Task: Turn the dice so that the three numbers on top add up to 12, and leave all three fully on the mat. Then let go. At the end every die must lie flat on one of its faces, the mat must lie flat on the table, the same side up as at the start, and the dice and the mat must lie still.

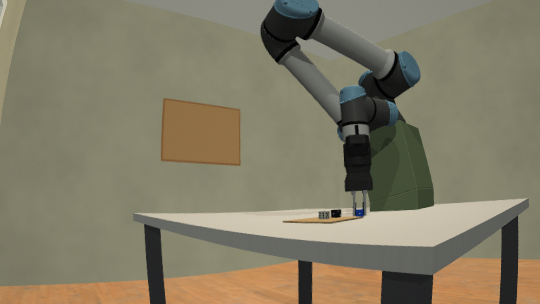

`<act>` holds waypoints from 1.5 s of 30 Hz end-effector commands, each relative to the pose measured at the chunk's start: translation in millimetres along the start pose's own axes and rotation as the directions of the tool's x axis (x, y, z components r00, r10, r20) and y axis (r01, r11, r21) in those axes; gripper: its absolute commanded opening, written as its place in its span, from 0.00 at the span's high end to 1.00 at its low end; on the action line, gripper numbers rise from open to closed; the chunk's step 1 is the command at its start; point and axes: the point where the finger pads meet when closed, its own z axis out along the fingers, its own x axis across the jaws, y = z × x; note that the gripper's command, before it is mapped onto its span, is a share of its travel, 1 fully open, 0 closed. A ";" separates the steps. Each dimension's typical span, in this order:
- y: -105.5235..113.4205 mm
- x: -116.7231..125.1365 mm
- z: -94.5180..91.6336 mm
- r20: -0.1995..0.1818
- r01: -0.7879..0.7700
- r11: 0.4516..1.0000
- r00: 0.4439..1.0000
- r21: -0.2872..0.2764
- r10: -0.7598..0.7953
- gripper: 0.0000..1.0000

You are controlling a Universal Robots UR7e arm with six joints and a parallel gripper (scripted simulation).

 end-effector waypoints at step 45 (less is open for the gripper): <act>-0.2 0.2 -66.0 -0.001 0.000 1.000 1.000 0.001 0.000 0.60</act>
